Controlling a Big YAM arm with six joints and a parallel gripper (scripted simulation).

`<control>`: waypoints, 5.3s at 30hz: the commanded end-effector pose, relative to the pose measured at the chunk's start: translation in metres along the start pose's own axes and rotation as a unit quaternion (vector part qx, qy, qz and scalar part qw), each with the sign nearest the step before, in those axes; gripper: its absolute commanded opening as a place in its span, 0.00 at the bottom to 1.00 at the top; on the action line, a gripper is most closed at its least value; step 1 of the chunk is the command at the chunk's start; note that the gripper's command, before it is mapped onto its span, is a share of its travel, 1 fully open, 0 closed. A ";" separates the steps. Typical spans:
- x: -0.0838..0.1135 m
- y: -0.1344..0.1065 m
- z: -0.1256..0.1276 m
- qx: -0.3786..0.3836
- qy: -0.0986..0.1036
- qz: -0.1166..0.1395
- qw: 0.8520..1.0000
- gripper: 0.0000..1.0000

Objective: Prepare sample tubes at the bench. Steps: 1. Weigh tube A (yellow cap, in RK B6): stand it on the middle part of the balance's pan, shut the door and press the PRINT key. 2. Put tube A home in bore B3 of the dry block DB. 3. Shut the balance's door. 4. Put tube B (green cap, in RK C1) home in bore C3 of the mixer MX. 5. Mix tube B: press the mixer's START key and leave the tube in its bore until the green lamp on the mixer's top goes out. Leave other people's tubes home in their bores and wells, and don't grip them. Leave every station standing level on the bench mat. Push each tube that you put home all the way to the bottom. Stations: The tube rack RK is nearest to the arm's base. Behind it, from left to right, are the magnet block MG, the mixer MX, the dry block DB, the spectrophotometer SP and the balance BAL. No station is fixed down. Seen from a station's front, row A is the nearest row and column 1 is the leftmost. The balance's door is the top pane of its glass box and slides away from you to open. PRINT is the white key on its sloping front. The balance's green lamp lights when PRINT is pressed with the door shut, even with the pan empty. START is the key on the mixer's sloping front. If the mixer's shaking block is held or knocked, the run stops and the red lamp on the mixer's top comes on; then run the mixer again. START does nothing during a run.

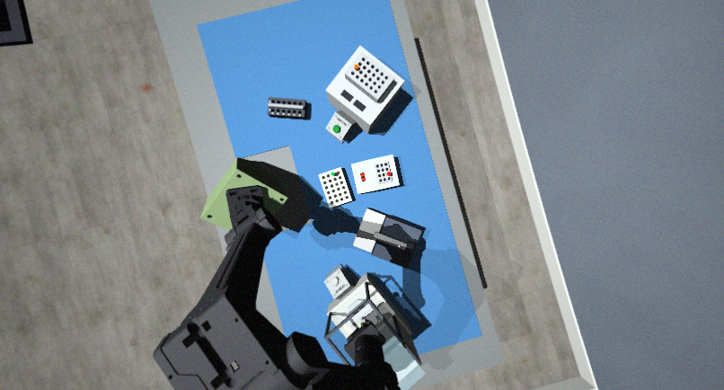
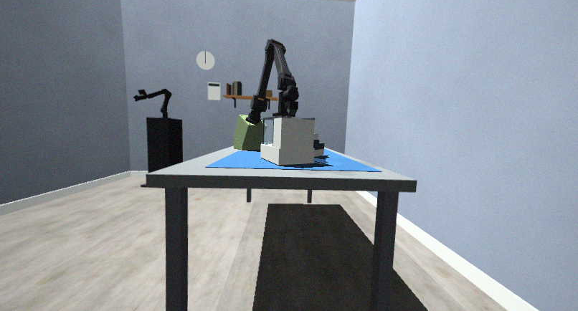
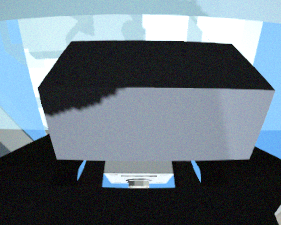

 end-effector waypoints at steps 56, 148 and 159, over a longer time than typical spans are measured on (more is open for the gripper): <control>0.049 0.018 0.000 0.003 0.002 -0.026 1.000 0.36; 0.144 0.009 0.001 0.001 0.001 -0.013 1.000 0.36; 0.144 0.009 0.001 0.001 0.001 -0.013 1.000 0.36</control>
Point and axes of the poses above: the point where the finger pads meet when closed, its own x axis back along the fingers, its own z axis across the jaws, y = z × x, the point moved 10 cm from there along x, back along the fingers, and after that the axes turned 11 degrees about -x, right-handed, at the moved point
